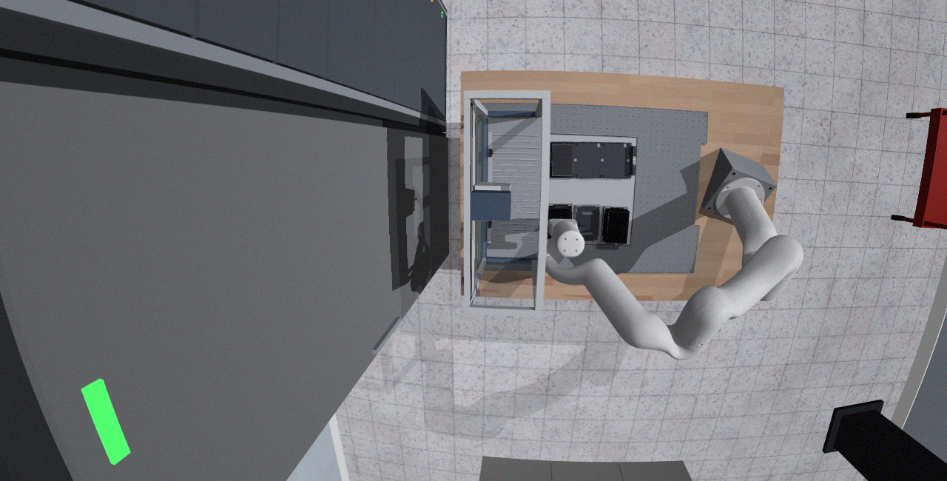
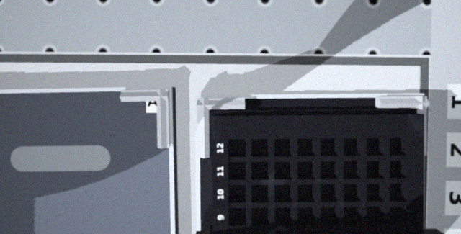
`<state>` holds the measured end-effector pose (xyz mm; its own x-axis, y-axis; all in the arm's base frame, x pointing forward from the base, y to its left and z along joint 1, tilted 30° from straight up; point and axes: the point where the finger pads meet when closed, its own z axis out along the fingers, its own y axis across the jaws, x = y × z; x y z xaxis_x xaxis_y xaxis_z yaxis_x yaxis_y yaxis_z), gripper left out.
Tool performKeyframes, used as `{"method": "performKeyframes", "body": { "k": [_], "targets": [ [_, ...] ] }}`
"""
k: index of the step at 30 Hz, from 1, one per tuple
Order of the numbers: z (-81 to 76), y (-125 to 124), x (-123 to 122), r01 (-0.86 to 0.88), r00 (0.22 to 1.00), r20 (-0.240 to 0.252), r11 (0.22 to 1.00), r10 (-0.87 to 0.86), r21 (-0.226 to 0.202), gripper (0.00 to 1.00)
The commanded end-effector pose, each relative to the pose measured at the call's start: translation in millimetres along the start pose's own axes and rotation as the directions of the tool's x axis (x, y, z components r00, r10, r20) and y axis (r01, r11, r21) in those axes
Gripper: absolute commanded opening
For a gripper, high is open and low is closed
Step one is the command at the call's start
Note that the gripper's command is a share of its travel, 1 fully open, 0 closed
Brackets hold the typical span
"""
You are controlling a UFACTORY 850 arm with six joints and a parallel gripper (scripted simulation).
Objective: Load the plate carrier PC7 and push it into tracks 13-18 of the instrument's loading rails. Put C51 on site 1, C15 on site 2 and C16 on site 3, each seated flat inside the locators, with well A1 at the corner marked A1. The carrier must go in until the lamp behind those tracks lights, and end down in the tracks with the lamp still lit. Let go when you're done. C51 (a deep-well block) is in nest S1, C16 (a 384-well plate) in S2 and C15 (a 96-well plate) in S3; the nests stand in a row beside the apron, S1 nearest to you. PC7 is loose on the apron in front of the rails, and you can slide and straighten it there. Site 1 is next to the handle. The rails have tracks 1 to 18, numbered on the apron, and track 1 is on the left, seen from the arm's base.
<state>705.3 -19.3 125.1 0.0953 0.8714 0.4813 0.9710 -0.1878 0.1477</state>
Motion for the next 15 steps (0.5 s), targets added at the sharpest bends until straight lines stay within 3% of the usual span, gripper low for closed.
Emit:
{"method": "performKeyframes", "body": {
  "k": [1, 15],
  "targets": [
    [-0.9, 0.9, 0.1, 0.000, 1.000, 0.000, 1.000, 0.000, -0.002, 0.00],
    [-8.2, 0.9, 0.1, 0.000, 1.000, 0.000, 1.000, 0.000, -0.002, 0.00]
  ]
}}
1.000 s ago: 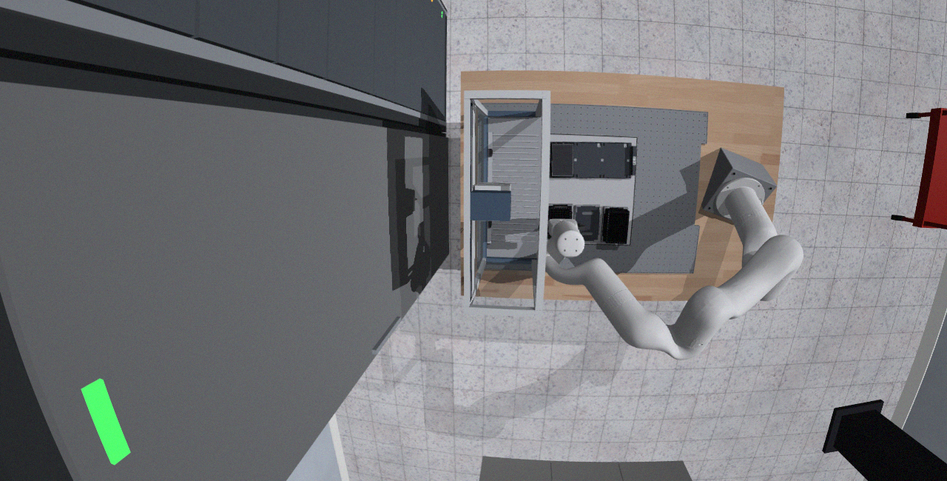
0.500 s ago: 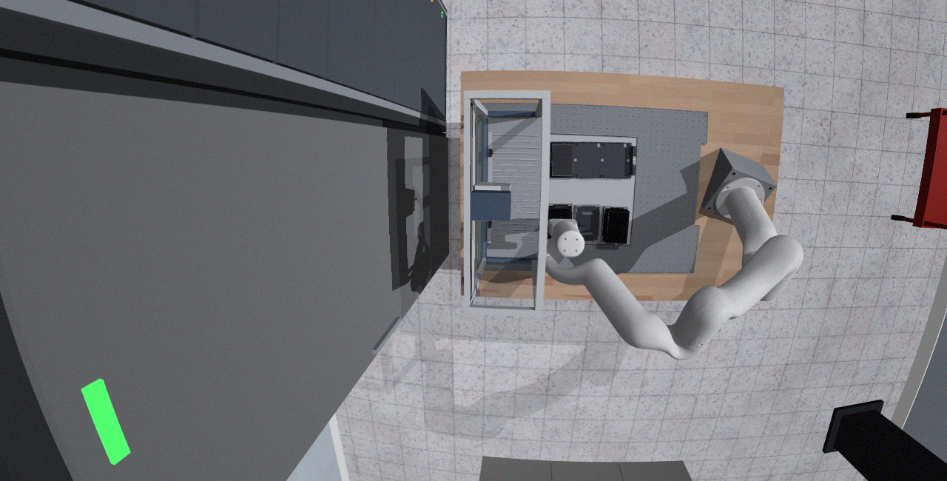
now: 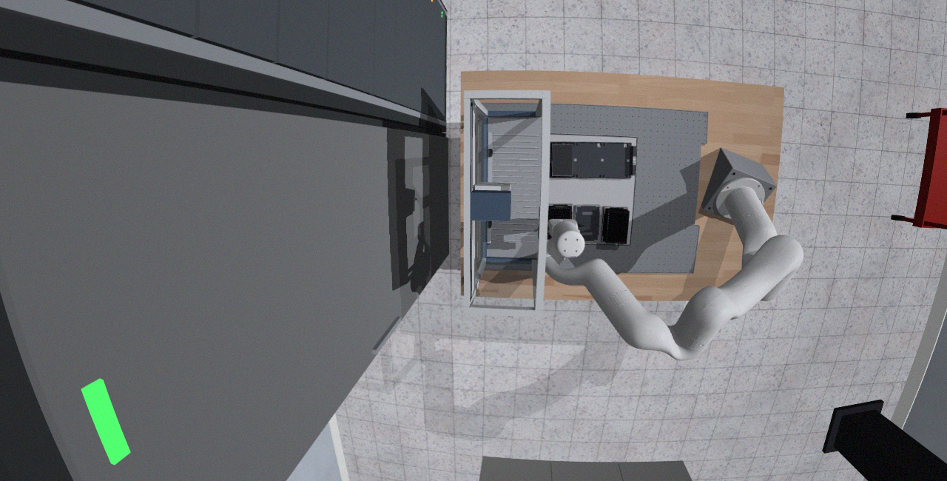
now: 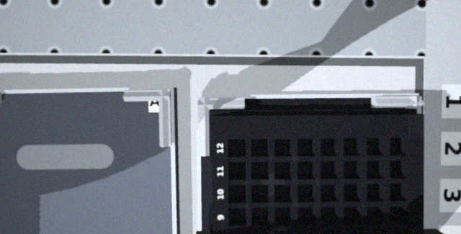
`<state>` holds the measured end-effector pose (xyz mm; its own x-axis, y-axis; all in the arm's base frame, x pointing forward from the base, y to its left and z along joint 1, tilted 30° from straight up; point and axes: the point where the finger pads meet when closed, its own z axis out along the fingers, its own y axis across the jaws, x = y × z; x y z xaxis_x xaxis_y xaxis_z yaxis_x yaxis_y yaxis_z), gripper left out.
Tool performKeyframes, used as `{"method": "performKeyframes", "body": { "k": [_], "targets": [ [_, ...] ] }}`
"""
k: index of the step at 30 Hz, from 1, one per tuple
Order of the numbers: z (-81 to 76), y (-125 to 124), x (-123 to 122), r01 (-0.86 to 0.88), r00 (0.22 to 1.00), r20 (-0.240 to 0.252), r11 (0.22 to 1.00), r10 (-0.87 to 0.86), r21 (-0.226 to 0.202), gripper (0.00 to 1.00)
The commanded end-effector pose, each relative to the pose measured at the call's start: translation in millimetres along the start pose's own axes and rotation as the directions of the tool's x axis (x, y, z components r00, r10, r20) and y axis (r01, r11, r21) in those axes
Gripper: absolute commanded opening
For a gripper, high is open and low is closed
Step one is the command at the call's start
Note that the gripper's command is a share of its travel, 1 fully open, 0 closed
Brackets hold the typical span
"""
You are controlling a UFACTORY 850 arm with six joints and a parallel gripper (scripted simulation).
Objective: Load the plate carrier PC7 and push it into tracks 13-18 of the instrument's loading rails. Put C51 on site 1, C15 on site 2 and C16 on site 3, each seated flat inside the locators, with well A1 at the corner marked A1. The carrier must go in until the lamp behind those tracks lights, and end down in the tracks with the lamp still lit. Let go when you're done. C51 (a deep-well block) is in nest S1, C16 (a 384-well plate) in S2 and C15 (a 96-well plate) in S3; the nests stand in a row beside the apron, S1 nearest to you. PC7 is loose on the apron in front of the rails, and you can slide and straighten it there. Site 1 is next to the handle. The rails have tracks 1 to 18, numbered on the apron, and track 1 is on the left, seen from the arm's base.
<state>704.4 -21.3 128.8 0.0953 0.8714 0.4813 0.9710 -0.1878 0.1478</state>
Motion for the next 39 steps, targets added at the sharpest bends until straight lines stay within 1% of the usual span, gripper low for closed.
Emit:
{"method": "performKeyframes", "body": {
  "k": [1, 21, 31, 39],
  "targets": [
    [-4.6, 0.8, 0.1, 0.000, 1.000, 0.000, 1.000, 0.000, -0.002, 0.00],
    [-16.6, 0.8, 0.1, 0.000, 1.000, 0.000, 1.000, 0.000, -0.002, 0.00],
    [-16.7, 0.8, 0.1, 0.000, 1.000, 0.000, 1.000, 0.000, -0.002, 0.00],
    [-30.0, 0.8, 0.1, 0.000, 1.000, 0.000, 1.000, 0.000, -0.002, 0.00]
  ]
}}
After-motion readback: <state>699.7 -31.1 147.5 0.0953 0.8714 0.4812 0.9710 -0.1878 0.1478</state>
